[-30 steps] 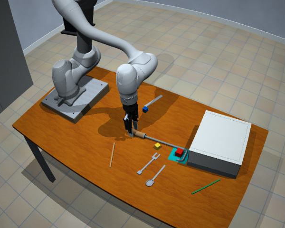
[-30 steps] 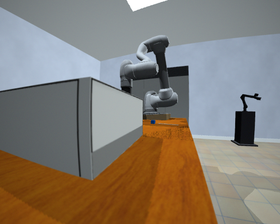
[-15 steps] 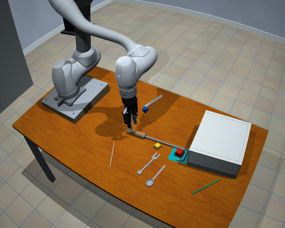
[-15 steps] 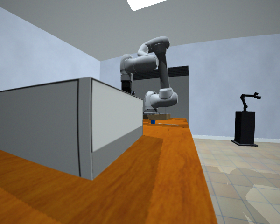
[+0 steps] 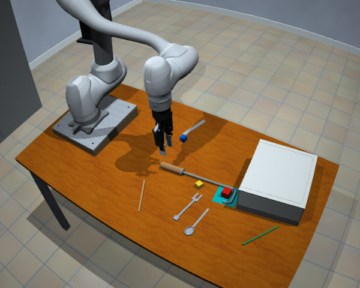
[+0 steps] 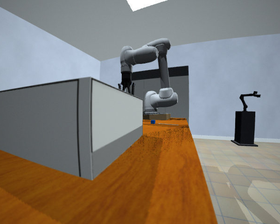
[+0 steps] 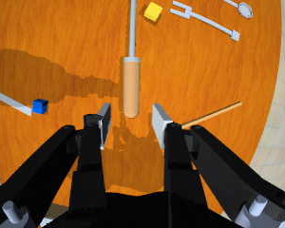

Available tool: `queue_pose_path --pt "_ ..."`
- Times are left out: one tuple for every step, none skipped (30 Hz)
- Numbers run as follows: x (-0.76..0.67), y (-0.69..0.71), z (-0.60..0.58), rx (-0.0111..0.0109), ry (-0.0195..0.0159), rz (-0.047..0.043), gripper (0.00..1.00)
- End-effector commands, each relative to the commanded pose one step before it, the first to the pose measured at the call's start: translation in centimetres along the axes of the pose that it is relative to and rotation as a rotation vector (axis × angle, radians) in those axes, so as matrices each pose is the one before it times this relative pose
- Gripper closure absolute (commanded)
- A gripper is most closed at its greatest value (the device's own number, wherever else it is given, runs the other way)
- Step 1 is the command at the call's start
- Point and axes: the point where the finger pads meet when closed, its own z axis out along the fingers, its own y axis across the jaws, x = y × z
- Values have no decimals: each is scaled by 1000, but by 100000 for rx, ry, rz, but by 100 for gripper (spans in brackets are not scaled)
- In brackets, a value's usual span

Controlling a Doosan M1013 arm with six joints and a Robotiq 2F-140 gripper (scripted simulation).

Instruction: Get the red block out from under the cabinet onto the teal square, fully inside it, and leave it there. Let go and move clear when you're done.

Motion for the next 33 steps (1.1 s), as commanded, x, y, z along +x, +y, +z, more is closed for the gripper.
queue_pose_path --pt "0 -2 -1293 18 -16 -3 66" --pt "0 0 -401 0 0 0 66" --pt "0 0 -374 0 0 0 66" --pt "0 0 -345 0 0 0 66" --pt "0 0 -316 0 0 0 66" --pt "0 0 -287 0 0 0 66" --pt "0 0 -257 0 0 0 66" --pt "0 0 -227 0 0 0 66" --pt "0 0 -197 0 0 0 66" --pt "0 0 -168 0 0 0 66" --pt "0 0 0 0 0 0 66" --pt "0 0 0 0 0 0 66" --pt "0 0 -140 0 0 0 66" --pt "0 0 -113 0 0 0 66" --pt "0 0 -88 0 0 0 66" --pt "0 0 -66 0 0 0 66" --pt "0 0 -46 0 0 0 66" --pt "0 0 -29 0 0 0 66" --pt "0 0 -15 0 0 0 66" --pt "0 0 -6 0 0 0 66" --pt "0 0 -1 0 0 0 66" --pt "0 0 0 0 0 0 66" --pt "0 0 0 0 0 0 66" --pt "0 0 0 0 0 0 66" --pt "0 0 0 0 0 0 66" --pt "0 0 0 0 0 0 66" --pt "0 0 0 0 0 0 66" --pt "0 0 0 0 0 0 66" --pt "0 0 0 0 0 0 66" --pt "0 0 0 0 0 0 66" --pt "0 0 0 0 0 0 66" --pt "0 0 0 0 0 0 66" --pt "0 0 0 0 0 0 66"
